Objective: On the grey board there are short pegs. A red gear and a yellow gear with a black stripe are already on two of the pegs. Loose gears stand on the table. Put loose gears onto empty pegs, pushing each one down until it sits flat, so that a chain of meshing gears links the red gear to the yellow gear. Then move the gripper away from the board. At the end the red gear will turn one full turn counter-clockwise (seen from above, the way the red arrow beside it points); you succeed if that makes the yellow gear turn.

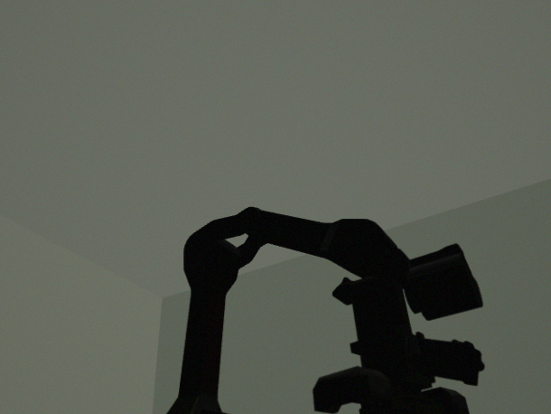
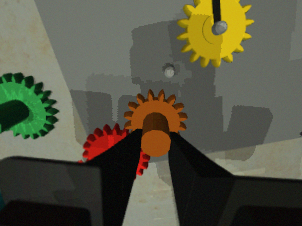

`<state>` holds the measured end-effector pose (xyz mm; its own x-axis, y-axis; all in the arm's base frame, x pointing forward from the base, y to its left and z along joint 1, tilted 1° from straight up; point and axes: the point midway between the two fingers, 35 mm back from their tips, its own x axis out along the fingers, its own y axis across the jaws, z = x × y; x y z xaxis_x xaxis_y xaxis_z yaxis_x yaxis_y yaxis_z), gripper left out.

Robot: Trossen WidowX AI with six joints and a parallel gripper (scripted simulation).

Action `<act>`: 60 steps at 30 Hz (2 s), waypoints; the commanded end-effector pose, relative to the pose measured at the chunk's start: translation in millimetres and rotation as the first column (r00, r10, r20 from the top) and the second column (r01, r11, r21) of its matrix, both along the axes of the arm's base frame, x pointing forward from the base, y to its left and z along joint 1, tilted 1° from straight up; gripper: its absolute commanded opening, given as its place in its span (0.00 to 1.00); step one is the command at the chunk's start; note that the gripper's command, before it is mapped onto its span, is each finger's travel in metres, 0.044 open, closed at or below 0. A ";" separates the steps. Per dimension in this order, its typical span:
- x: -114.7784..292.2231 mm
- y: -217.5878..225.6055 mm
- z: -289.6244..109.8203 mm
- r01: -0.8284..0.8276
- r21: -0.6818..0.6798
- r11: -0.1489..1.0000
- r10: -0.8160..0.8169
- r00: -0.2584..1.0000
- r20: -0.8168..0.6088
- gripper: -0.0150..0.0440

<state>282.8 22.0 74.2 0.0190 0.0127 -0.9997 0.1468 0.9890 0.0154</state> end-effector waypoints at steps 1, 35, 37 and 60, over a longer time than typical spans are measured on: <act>0.0 0.2 -1.3 -0.083 -0.003 0.997 0.083 0.997 0.003 0.25; 0.6 -0.8 33.9 -0.079 -0.003 0.997 0.079 0.997 0.003 0.49; -0.3 -1.0 43.5 -0.073 -0.003 0.997 0.073 0.997 0.003 0.49; -93.2 180.7 38.0 0.255 0.016 0.967 -0.254 0.967 -0.013 1.00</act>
